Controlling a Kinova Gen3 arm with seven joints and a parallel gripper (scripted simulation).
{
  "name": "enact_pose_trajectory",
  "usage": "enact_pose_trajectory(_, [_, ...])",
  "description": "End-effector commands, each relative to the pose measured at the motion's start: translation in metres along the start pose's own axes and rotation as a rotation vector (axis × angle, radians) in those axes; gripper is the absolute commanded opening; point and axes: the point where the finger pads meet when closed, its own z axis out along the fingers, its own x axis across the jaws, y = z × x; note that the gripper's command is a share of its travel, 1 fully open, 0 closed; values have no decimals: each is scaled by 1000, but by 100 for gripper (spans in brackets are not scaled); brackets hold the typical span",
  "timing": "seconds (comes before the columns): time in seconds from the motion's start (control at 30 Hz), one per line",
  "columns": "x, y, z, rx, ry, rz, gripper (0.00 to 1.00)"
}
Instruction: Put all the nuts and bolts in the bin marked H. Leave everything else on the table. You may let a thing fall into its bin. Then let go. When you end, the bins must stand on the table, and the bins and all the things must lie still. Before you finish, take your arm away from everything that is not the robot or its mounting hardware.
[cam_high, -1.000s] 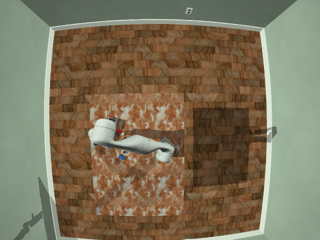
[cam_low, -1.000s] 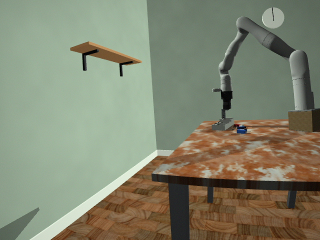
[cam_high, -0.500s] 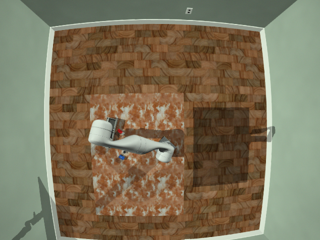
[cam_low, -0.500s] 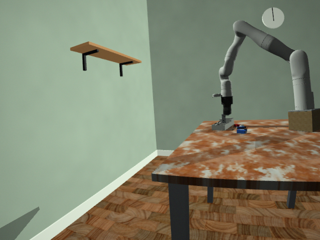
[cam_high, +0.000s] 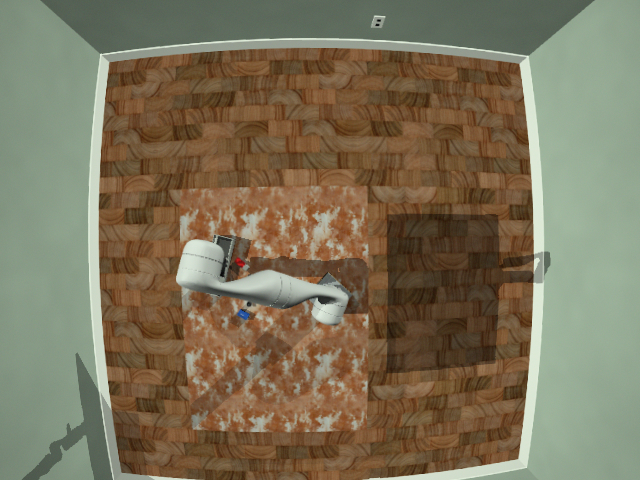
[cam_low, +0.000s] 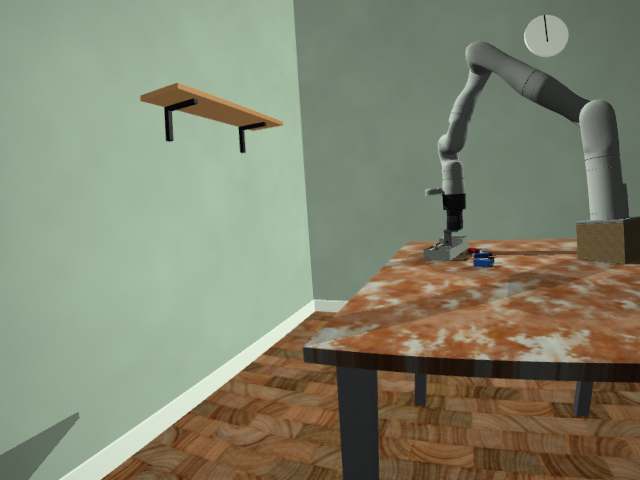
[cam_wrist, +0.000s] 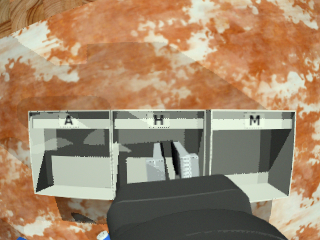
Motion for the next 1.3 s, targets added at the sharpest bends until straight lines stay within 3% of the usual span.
enact_pose_trajectory(0.0, [-1,-1,0,1,0,-2,31])
enact_pose_trajectory(1.03, [-1,-1,0,1,0,-2,31])
enact_pose_trajectory(1.27, [-1,0,-8,-3,-1,-4,31])
